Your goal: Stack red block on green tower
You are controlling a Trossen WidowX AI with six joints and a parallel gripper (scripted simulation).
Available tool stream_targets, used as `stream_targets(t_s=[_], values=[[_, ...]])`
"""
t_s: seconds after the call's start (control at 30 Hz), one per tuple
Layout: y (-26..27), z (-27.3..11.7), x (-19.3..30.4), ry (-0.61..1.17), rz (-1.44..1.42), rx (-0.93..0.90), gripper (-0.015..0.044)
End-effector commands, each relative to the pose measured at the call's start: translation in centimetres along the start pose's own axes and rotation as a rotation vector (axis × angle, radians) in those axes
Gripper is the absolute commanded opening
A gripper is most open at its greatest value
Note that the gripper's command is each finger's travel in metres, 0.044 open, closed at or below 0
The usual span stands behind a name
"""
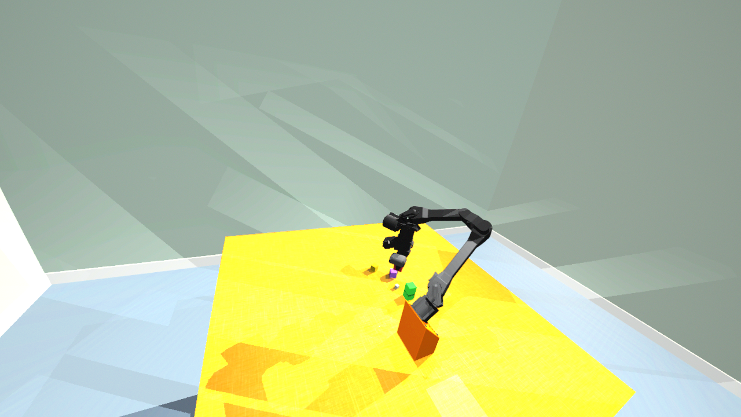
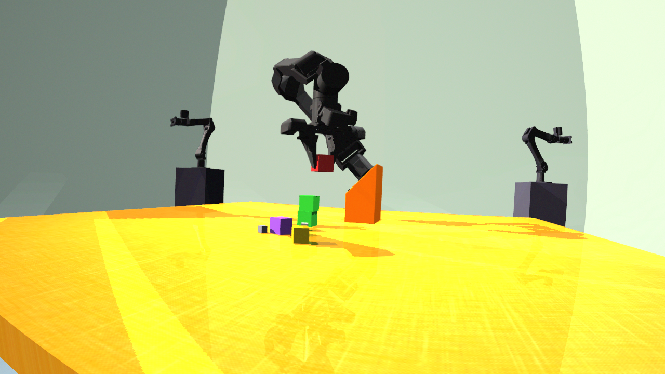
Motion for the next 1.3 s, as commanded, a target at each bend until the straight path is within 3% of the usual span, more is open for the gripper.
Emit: stream_targets(t_s=[0.0,0.53,1.27], values=[[0.4,0.2,1.6,0.006,-0.008,0.001,0.0000],[2.0,0.9,7.0,0.012,-0.009,0.002,0.0000],[1.9,5.6,7.1,0.013,-0.009,0.004,0.0000]])
Point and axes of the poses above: the point midway between the two fingers, 35 mm back from their tips, its own z axis out along the fingers, its own y axis across the jaws, x = y × z, the point moved 9 cm from there along -z, back along the fingers, and after that the axes turned 12 degrees about -z, right-handed, at the moved point
